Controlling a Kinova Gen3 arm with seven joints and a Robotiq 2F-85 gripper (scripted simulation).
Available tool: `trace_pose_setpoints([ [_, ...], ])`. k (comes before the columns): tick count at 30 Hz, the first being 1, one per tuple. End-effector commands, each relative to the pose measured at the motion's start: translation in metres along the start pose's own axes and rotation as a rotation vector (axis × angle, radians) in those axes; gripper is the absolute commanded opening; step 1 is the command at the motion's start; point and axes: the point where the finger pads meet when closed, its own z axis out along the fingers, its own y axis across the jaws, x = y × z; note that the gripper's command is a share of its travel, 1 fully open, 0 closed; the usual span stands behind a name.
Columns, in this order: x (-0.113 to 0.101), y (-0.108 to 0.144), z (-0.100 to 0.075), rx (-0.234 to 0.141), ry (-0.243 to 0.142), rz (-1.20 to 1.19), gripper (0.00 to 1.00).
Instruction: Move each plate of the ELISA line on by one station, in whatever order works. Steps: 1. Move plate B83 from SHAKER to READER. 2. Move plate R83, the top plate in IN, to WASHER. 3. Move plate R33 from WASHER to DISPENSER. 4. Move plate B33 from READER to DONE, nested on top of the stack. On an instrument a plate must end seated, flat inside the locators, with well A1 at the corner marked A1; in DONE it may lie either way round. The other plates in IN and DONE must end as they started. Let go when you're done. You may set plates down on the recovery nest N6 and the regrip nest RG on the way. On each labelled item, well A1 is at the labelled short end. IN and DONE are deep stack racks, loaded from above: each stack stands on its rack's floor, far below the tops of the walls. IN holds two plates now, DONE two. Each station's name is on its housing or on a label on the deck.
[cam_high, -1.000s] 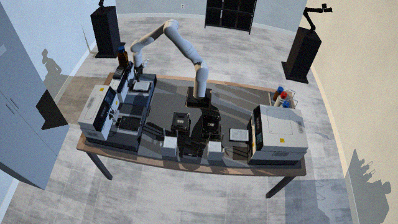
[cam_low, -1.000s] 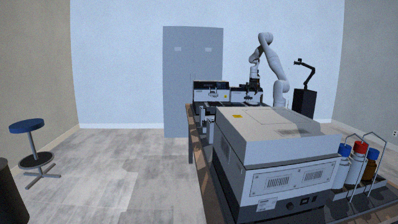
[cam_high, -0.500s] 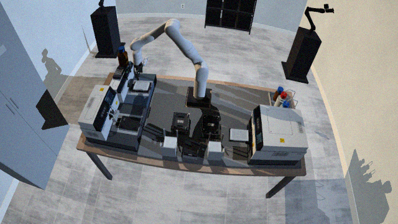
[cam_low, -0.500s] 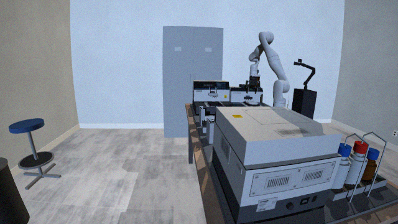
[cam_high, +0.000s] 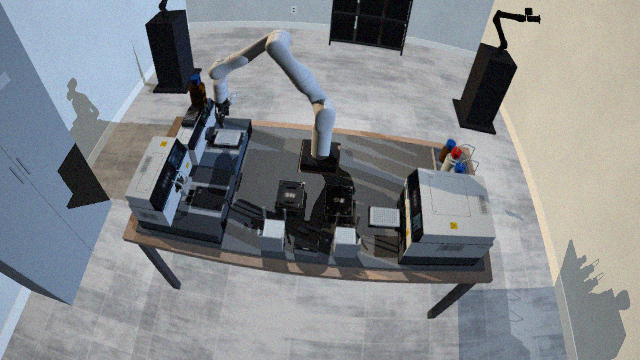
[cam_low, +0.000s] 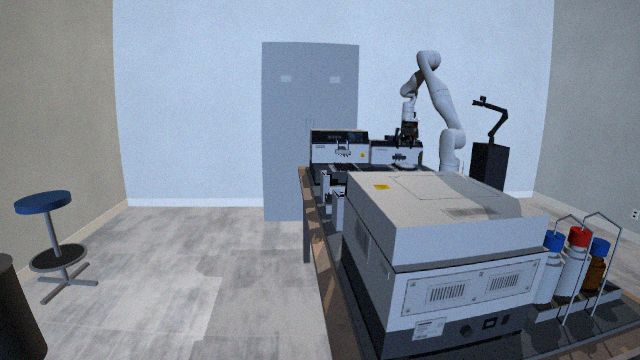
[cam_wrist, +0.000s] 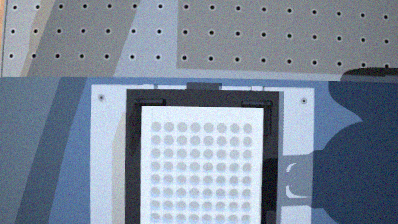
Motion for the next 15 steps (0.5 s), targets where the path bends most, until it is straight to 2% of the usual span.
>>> trace_pose_setpoints([
  [1, 0.006, 0.000, -0.001, 0.000, -0.002, 0.079, 1.00],
  [6, 0.016, 0.001, -0.001, 0.000, -0.002, 0.110, 1.00],
  [15, 0.046, 0.001, -0.001, 0.000, -0.002, 0.110, 1.00],
])
